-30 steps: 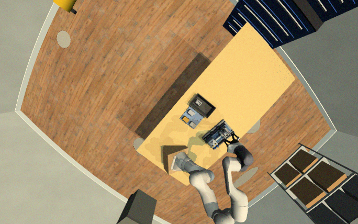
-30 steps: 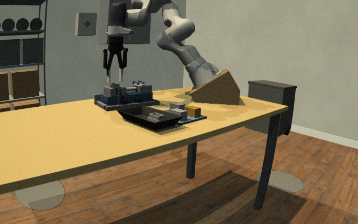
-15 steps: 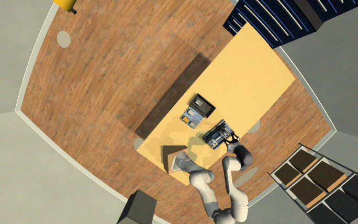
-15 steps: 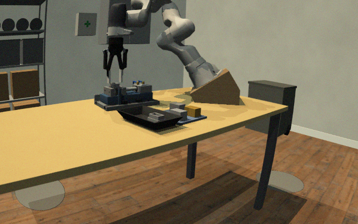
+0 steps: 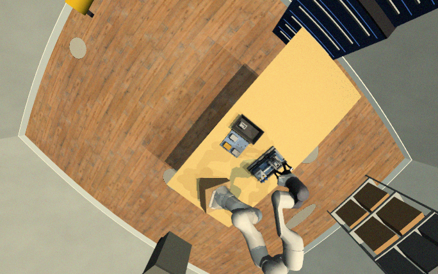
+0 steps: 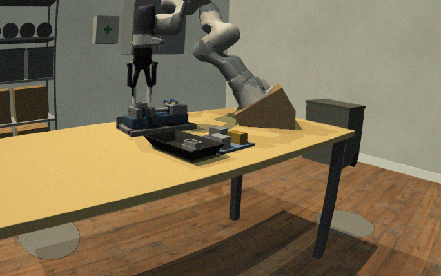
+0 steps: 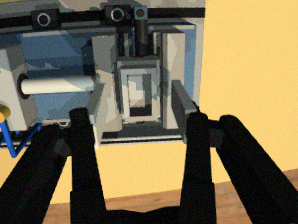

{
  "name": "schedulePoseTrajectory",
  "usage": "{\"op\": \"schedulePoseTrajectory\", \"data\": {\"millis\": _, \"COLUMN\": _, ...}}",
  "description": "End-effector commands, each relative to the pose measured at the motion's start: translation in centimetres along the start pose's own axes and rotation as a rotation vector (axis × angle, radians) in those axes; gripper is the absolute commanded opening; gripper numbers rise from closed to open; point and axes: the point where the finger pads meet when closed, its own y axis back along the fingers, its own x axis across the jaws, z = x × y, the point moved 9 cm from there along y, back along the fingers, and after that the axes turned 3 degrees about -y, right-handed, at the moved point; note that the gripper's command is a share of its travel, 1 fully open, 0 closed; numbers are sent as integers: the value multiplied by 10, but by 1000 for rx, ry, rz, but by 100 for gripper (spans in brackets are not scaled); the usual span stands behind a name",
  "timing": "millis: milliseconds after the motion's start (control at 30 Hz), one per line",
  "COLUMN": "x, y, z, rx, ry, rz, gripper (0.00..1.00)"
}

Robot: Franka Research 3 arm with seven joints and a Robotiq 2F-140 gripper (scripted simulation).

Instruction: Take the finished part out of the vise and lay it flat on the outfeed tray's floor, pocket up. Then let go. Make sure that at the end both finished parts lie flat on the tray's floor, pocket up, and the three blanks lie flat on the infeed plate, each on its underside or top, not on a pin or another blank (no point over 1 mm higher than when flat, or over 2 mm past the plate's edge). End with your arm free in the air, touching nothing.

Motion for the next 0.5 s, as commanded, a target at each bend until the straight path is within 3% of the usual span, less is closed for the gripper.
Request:
{"op": "schedulePoseTrajectory", "data": {"millis": 0, "x": 0, "y": -3, "z": 0, "rx": 1, "ry": -5, "rz": 3, "gripper": 40}}
{"op": "schedulePoseTrajectory", "data": {"millis": 467, "x": 0, "y": -5, "z": 0, "rx": 1, "ry": -5, "rz": 3, "gripper": 40}}
